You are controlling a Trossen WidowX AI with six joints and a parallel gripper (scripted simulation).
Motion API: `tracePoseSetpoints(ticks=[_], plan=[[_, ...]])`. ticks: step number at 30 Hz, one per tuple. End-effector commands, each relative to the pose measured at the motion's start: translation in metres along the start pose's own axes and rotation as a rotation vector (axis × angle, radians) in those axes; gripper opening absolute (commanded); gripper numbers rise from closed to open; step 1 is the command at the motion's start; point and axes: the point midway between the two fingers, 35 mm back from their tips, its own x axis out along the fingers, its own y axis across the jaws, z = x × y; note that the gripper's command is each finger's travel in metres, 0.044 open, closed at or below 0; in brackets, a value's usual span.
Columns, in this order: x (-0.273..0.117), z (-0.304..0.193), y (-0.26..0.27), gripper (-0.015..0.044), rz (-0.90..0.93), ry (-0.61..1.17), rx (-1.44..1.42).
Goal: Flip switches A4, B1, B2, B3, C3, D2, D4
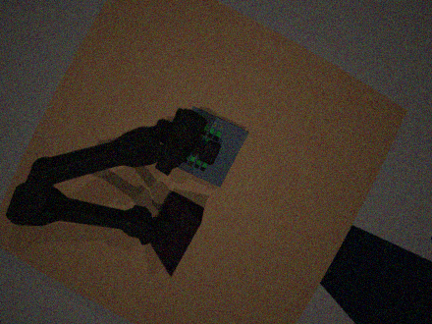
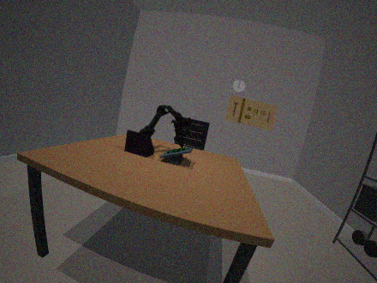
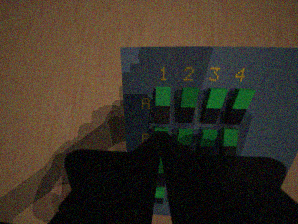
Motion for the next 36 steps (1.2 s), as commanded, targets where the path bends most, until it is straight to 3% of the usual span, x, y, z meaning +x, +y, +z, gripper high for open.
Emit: tracePoseSetpoints(ticks=[1,13,19,29,33,36], plan=[[0.001,0.0,-0.001,0.0,-0.004,0.002,0.005],[-0.001,0.0,0.0,0.0,-0.001,0.001,0.0],[-0.062,-0.003,-0.001,0.0,-0.007,-0.022,0.006],[-0.06,-0.003,-0.024,0.0,-0.008,-0.02,0.006],[-0.029,-0.001,-0.024,0.0,-0.007,0.002,0.005],[-0.027,-0.001,-0.024,0.0,-0.006,0.003,0.005]])
